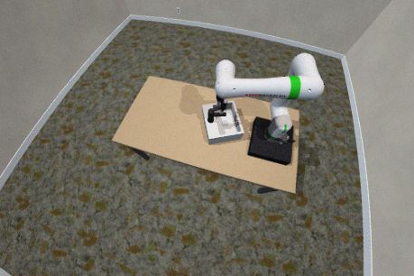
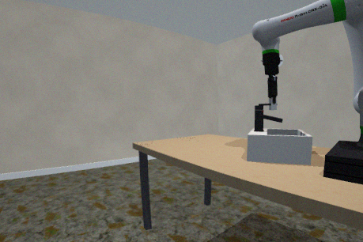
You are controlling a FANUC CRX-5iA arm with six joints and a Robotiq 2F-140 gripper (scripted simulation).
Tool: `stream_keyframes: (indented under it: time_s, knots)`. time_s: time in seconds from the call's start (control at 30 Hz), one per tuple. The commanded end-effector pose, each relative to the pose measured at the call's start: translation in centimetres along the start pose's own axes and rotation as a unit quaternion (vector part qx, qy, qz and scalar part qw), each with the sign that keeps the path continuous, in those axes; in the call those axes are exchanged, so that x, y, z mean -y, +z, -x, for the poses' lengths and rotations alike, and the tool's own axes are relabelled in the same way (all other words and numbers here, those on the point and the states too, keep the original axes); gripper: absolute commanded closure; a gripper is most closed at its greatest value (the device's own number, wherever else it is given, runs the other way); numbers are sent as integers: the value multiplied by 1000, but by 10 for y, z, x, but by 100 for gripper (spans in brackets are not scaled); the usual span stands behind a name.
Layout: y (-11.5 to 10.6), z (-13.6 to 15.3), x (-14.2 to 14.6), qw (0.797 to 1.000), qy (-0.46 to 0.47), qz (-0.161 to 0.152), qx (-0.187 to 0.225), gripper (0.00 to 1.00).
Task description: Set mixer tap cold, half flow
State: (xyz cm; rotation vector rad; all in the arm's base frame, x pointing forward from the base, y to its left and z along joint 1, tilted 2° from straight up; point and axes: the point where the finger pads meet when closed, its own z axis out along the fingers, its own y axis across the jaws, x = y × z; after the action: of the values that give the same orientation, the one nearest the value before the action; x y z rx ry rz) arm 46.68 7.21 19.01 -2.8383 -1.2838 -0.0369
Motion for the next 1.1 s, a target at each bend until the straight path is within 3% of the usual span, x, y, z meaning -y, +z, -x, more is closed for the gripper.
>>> stream_keyframes:
  time_s: [0.0, 0.3, 0.33, 1.07]
  knots:
    - [0, 0, 0, 1000, 0, 0, 0, 63]
    - [0, 0, 0, 1000, 0, 0, 0, 63]
    - [0, 0, 0, 1000, 0, 0, 0, 100]
    - [0, 0, 0, 1000, 0, 0, 0, 100]
